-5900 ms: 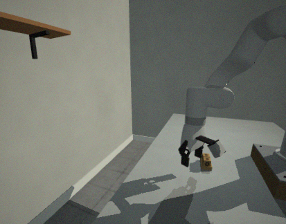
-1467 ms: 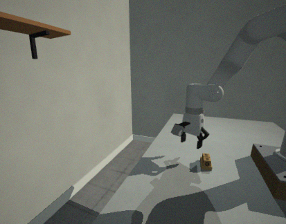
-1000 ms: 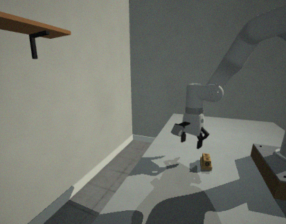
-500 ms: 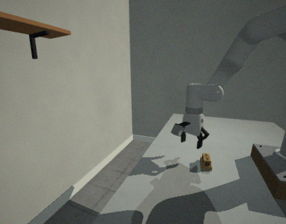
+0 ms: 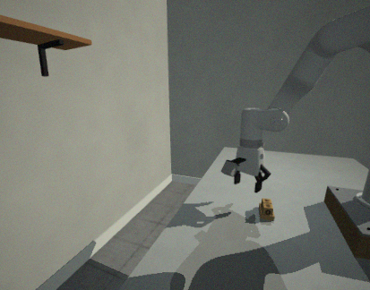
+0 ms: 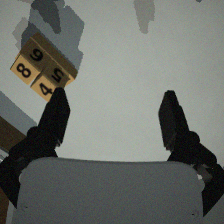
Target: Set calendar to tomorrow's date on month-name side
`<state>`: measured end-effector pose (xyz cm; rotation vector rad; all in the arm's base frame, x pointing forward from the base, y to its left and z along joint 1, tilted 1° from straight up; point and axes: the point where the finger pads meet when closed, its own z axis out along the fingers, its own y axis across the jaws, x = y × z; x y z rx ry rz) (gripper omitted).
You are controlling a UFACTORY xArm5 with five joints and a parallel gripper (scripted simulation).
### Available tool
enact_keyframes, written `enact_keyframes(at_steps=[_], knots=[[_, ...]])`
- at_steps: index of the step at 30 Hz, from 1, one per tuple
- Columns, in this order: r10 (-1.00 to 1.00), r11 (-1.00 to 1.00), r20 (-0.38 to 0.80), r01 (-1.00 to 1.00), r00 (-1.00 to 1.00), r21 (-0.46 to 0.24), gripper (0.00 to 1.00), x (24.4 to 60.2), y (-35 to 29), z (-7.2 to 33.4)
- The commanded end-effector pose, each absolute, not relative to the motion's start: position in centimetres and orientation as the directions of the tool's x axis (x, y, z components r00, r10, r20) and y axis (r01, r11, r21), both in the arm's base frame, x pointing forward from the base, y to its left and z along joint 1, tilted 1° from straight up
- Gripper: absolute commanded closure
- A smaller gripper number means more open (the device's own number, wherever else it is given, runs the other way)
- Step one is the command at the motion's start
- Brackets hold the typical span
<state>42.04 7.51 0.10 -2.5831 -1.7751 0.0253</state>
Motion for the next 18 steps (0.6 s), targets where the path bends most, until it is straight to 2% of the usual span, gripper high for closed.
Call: enact_keyframes(at_steps=[1, 11, 18], knots=[[0.934, -0.358, -0.007, 0.933, 0.358, -0.012, 0.00, 42.17, 7.54, 0.21], [0.931, -0.365, -0.007, 0.931, 0.365, -0.012, 0.00, 42.15, 7.53, 0.21], [0.822, -0.569, -0.009, 0.822, 0.569, -0.009, 0.00, 41.51, 7.20, 0.23]])
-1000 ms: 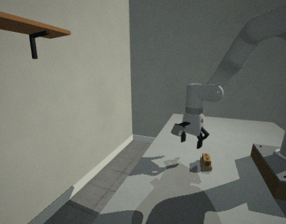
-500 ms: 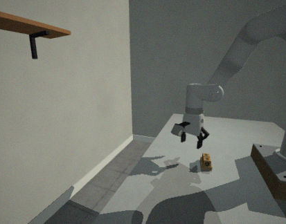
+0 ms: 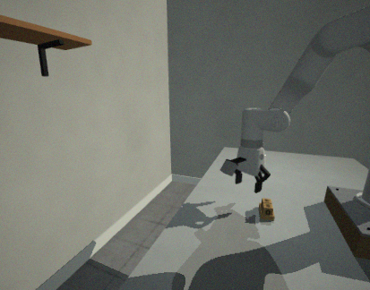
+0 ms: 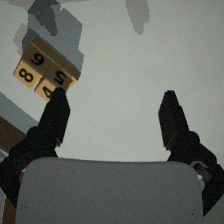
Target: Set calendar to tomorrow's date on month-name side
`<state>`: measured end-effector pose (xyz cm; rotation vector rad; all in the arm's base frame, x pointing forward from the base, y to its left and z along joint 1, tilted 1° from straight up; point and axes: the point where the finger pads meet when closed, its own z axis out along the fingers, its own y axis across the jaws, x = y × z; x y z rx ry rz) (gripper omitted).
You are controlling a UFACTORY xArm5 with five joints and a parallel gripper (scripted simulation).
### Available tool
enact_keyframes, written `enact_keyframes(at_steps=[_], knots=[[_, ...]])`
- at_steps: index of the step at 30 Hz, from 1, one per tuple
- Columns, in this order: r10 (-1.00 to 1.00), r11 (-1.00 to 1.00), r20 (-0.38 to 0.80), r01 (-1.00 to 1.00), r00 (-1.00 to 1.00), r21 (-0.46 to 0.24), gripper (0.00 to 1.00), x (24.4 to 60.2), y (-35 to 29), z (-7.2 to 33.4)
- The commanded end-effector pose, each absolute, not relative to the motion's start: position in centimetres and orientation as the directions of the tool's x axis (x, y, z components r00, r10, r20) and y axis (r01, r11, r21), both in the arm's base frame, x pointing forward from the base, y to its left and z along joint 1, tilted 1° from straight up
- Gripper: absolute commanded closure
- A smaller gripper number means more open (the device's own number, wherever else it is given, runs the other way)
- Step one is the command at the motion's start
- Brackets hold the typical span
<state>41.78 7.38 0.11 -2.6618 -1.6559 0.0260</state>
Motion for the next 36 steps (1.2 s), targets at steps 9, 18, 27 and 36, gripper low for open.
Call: enact_keyframes(at_steps=[9, 18, 27, 36], knots=[[0.808, -0.589, -0.010, 0.808, 0.589, -0.010, 0.00, 40.0, 6.4, 0.3], [0.645, -0.764, -0.011, 0.645, 0.764, -0.007, 0.00, 39.3, 6.1, 0.3], [0.624, -0.782, -0.011, 0.623, 0.782, -0.007, 0.00, 37.8, 5.3, 0.3], [0.407, -0.914, -0.012, 0.407, 0.913, -0.004, 0.00, 36.8, 4.7, 0.3]])
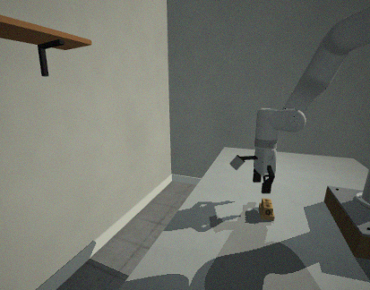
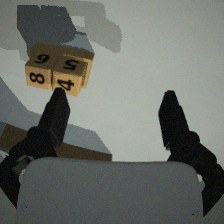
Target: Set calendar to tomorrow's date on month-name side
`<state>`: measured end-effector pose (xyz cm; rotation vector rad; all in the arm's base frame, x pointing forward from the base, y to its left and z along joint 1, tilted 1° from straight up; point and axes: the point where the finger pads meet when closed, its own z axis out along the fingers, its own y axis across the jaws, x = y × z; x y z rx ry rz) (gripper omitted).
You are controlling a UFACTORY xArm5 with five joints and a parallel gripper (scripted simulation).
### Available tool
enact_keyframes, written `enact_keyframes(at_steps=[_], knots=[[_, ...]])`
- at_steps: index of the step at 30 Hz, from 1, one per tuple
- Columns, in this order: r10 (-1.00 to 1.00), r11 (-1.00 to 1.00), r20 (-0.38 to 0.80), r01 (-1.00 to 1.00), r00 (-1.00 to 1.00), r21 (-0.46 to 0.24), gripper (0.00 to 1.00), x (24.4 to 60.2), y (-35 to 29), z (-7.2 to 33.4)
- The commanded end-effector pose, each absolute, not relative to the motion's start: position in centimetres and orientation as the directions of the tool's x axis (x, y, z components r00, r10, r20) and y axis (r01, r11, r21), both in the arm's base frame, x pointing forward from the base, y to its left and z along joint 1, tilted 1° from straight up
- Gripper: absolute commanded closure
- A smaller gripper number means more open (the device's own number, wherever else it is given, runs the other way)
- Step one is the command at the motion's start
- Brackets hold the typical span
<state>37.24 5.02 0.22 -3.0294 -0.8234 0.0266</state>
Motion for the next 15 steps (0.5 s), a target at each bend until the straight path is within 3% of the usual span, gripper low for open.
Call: enact_keyframes(at_steps=[1, 9, 15], knots=[[0.407, -0.914, -0.012, 0.407, 0.913, -0.004, 0.00, 36.1, 4.4, 0.3], [0.386, -0.922, -0.012, 0.386, 0.922, -0.004, 0.00, 35.5, 4.1, 0.4], [0.179, -0.984, -0.012, 0.179, 0.984, -0.001, 0.00, 34.9, 3.7, 0.4]])
